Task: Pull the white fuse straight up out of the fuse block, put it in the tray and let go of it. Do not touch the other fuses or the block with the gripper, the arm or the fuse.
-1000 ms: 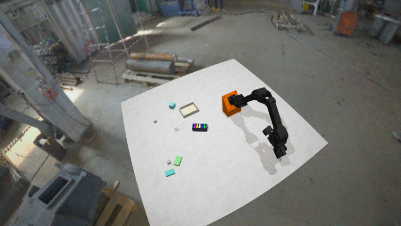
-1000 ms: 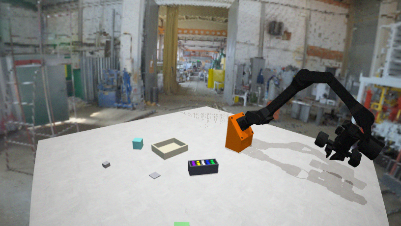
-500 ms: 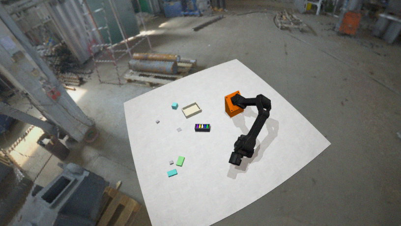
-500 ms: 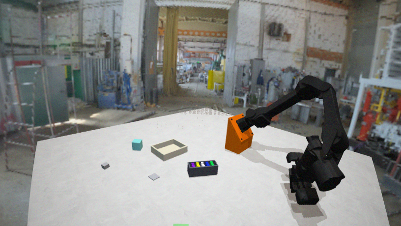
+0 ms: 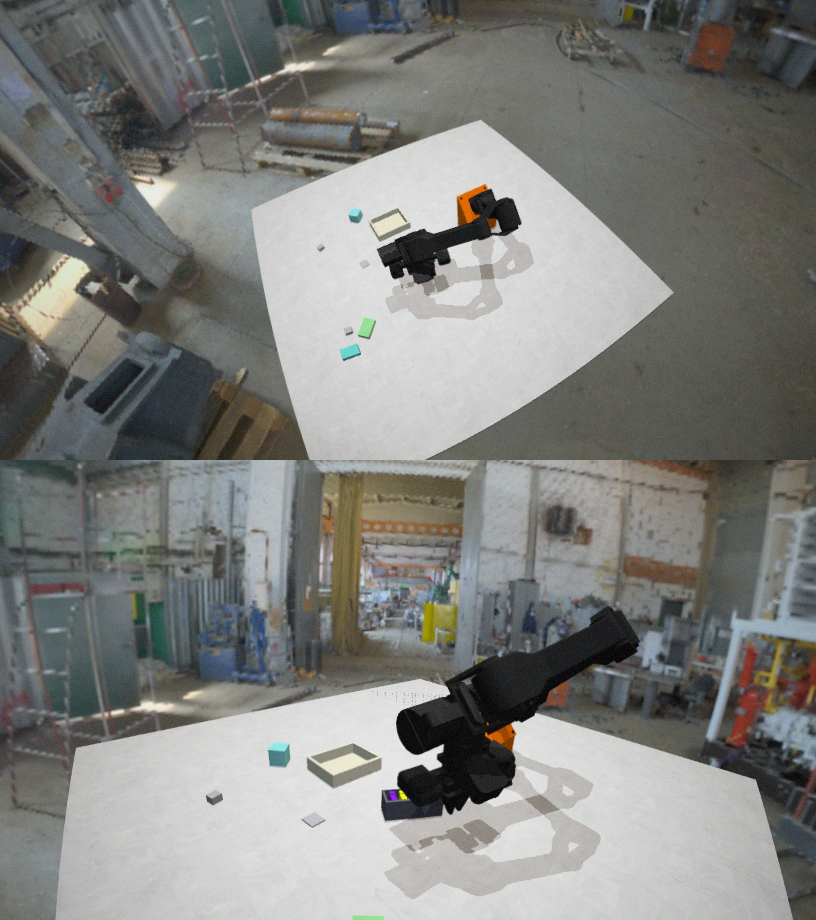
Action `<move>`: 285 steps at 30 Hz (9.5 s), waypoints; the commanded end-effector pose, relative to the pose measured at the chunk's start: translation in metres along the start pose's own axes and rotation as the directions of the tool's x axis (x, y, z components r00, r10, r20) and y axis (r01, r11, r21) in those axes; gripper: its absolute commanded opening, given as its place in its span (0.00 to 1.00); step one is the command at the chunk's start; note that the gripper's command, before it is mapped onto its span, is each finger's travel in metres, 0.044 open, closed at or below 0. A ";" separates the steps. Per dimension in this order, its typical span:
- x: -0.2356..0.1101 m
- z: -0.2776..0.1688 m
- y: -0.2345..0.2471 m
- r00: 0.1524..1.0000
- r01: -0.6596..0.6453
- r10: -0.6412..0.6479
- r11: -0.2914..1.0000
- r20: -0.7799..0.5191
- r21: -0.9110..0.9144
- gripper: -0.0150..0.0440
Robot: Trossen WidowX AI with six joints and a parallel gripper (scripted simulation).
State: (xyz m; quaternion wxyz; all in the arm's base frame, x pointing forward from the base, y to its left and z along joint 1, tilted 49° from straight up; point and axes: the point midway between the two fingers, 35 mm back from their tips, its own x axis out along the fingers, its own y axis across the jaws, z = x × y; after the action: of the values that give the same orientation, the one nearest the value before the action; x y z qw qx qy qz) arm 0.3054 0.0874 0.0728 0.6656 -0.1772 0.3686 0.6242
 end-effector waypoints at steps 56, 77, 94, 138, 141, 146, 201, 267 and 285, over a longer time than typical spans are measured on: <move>0.019 -0.090 -0.022 0.992 0.044 -0.080 0.947 0.101 0.318 0.36; 0.020 -0.090 -0.022 0.992 0.046 -0.081 0.948 0.098 0.314 0.25; 0.012 -0.091 -0.022 0.992 0.047 -0.081 0.948 0.098 0.315 0.25; -0.010 -0.094 -0.020 0.992 0.046 -0.081 0.947 0.099 0.317 0.25; -0.011 -0.094 -0.020 0.992 0.046 -0.081 0.947 0.099 0.317 0.25; -0.014 -0.094 -0.020 0.992 0.046 -0.081 0.947 0.099 0.317 0.25; -0.036 -0.253 -0.066 0.993 0.060 -0.090 0.946 0.080 0.319 0.25; -0.027 -0.299 -0.066 0.992 0.055 -0.087 0.947 0.087 0.315 0.81; -0.027 -0.299 -0.066 0.992 0.058 -0.091 0.946 0.089 0.319 0.81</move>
State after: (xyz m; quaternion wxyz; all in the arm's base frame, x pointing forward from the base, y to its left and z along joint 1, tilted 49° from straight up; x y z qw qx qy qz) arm 0.2895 -0.1500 -0.1223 0.7265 -0.0500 0.4224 0.5398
